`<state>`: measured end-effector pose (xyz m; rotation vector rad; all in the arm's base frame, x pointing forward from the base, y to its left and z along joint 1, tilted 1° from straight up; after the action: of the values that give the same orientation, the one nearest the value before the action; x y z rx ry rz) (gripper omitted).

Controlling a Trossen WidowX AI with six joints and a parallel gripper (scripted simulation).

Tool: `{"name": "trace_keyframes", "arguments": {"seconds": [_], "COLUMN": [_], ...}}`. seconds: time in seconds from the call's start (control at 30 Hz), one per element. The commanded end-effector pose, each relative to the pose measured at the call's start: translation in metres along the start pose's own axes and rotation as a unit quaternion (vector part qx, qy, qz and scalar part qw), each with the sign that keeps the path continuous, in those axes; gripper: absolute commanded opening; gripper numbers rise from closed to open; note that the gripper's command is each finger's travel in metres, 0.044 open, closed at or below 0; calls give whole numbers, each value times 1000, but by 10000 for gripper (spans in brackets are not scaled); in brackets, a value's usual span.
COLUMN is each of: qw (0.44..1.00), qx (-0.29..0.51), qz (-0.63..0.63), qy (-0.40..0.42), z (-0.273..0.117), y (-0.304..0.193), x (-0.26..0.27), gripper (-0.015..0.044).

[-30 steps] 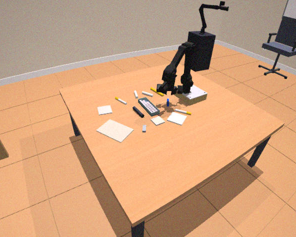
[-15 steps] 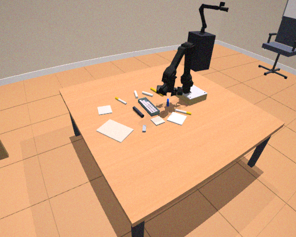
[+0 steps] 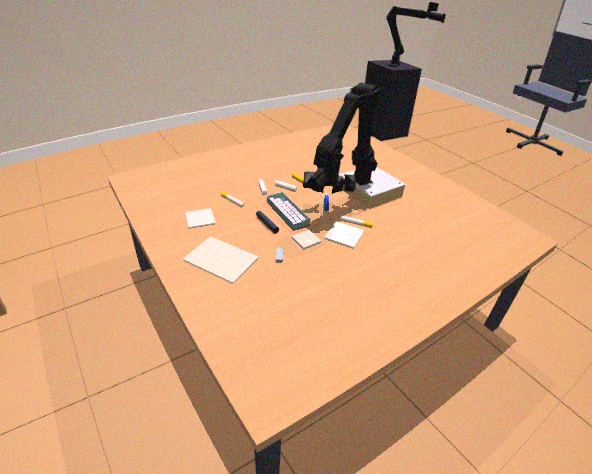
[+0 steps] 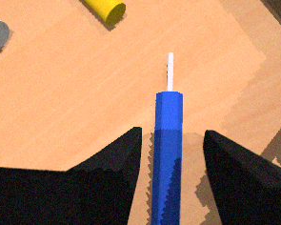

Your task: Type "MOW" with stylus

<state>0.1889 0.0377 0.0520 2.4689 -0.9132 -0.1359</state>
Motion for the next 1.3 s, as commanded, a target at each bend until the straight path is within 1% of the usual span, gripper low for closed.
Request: {"name": "trace_keyframes", "arguments": {"seconds": [0.0,1.27], "qw": [1000,1000], "qx": [-3,-3], "qz": [1,0], "qy": [1,1], "z": [4,32], "y": [0,-17], "x": [-1,-3], "gripper": [150,150]}}
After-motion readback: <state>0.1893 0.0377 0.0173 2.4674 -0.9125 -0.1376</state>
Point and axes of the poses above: the point midway between the two fingers, 35 mm back from their tips, its own z axis out along the fingers, its own x axis across the jaws, y = z × x, the point moved 4 cm from there along -z, back along the fingers, and after that the axes turned 8 degrees about z, right-handed, at the moved point
